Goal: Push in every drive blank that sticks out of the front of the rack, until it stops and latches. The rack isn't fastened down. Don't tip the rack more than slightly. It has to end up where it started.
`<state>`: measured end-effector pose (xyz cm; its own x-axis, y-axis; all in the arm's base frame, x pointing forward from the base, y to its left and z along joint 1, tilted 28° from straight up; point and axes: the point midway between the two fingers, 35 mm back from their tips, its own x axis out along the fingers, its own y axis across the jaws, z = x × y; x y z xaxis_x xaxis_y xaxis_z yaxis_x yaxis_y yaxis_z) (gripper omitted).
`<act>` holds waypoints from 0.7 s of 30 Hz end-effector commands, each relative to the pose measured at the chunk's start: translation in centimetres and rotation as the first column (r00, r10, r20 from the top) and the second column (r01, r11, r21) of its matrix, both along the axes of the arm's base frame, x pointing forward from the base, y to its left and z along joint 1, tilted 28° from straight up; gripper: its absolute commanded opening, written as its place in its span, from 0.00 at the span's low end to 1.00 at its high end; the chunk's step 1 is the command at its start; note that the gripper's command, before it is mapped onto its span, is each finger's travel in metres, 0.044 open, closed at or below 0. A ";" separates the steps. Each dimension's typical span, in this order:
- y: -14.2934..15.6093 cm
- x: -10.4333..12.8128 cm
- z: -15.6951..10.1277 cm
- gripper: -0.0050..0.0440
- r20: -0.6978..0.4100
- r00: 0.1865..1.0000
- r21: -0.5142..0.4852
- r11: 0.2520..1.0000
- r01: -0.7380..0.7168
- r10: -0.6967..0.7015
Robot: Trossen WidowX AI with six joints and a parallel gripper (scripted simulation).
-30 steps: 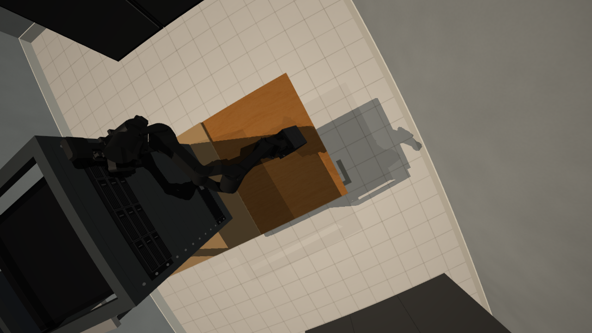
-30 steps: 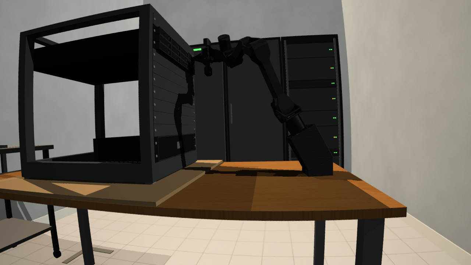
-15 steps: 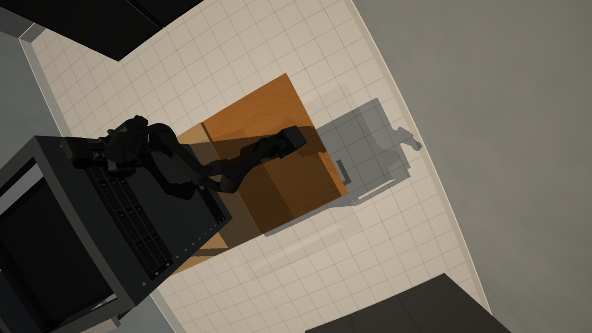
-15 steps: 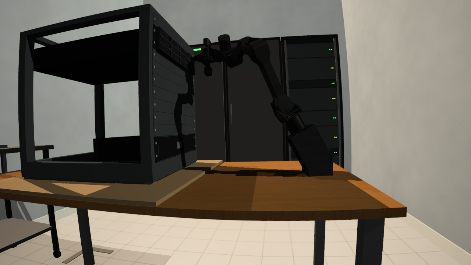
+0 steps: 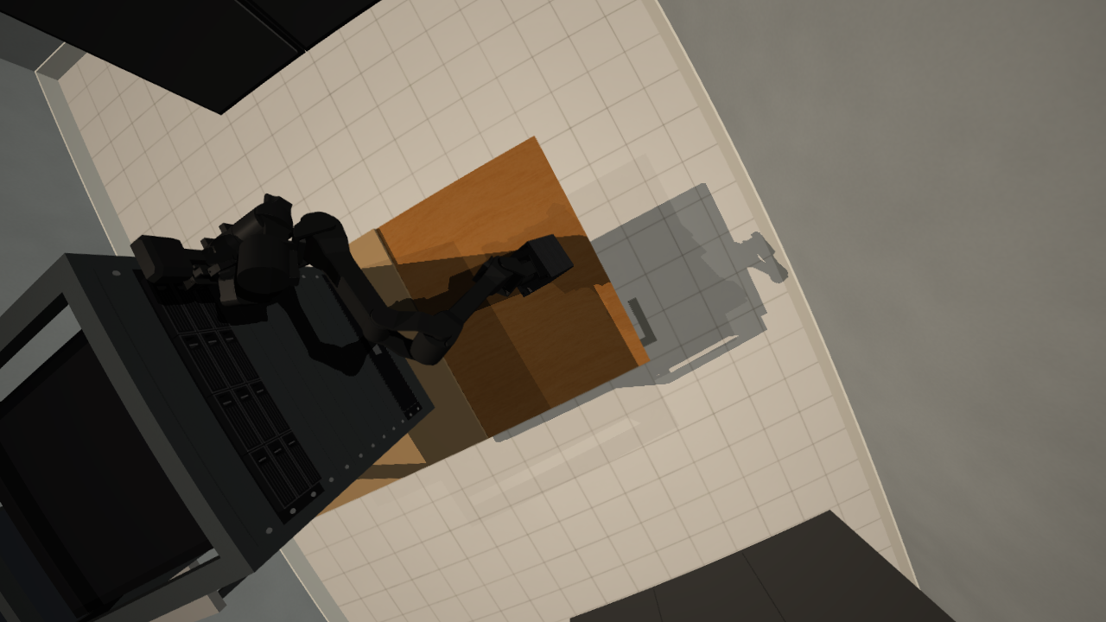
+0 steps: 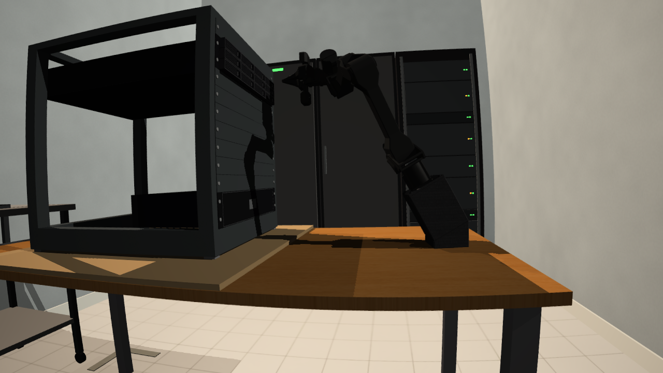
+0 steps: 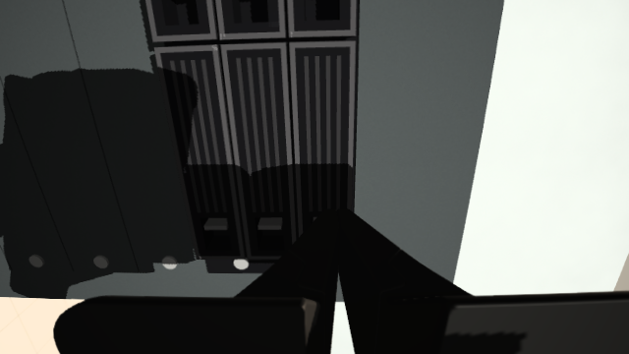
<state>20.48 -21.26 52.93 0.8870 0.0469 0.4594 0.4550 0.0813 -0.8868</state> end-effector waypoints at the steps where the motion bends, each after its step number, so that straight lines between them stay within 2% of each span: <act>1: 0.6 -1.1 0.0 0.00 0.010 1.000 -0.017 1.000 -0.010 0.010; 5: 0.7 -1.0 -0.3 0.00 0.010 1.000 -0.017 1.000 -0.010 0.010; 12: 0.9 -0.5 -3.0 0.00 0.010 1.000 -0.017 1.000 -0.010 0.010; 21: 1.0 0.1 -3.0 0.00 0.010 1.000 -0.017 1.000 -0.010 0.010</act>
